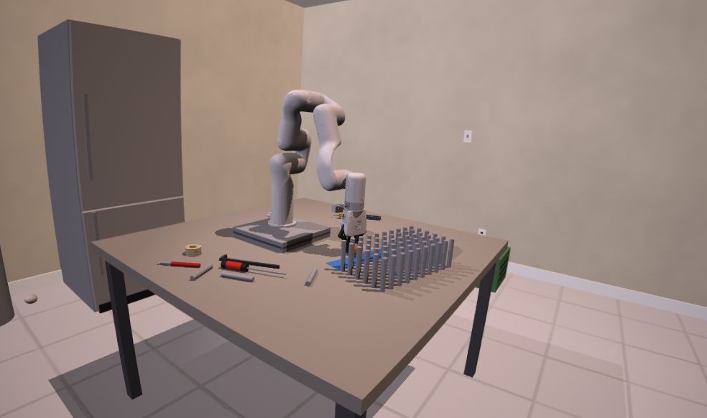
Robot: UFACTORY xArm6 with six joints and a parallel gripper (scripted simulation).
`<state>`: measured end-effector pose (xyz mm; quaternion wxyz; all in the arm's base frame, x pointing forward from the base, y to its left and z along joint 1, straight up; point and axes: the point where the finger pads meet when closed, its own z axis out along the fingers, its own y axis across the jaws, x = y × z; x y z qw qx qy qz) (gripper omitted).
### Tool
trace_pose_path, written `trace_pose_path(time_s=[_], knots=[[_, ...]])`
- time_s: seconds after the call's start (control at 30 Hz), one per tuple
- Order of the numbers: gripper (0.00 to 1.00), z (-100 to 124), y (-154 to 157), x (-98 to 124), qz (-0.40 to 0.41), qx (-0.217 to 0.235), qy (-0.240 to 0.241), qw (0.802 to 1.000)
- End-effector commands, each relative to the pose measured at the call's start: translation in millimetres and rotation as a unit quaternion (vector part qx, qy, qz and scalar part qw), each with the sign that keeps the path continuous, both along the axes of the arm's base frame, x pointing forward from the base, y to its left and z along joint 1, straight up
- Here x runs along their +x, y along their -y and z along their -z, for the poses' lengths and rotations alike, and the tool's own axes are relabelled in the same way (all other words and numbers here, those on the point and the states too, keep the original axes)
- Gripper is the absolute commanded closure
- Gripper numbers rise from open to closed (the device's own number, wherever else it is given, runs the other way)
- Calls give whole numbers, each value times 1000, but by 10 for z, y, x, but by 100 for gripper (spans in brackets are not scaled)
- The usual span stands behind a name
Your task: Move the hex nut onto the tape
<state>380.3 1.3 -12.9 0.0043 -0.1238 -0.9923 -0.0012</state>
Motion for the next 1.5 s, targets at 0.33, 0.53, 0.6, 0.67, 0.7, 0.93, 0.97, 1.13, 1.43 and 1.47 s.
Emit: trace_pose_path(time_s=[0.33, 0.53, 0.6, 0.67, 0.7, 0.93, 0.97, 1.13, 1.43, 1.47], knots=[[100, -10, 21, 100, 0, 0, 2, 1000], [100, -10, 22, 102, 0, 0, 2, 1000], [100, -10, 22, 102, 0, 0, 2, 1000], [100, -10, 23, 106, 0, 0, 2, 1000], [100, -10, 25, 111, 0, 0, 2, 1000], [100, -13, 43, 162, 0, 0, 2, 1000], [100, -13, 47, 174, 0, 0, 2, 1000], [100, -16, 62, 215, 0, 0, 2, 1000], [100, -16, 63, 219, 0, 0, 2, 1000], [100, -16, 63, 219, 0, 0, 2, 1000]])
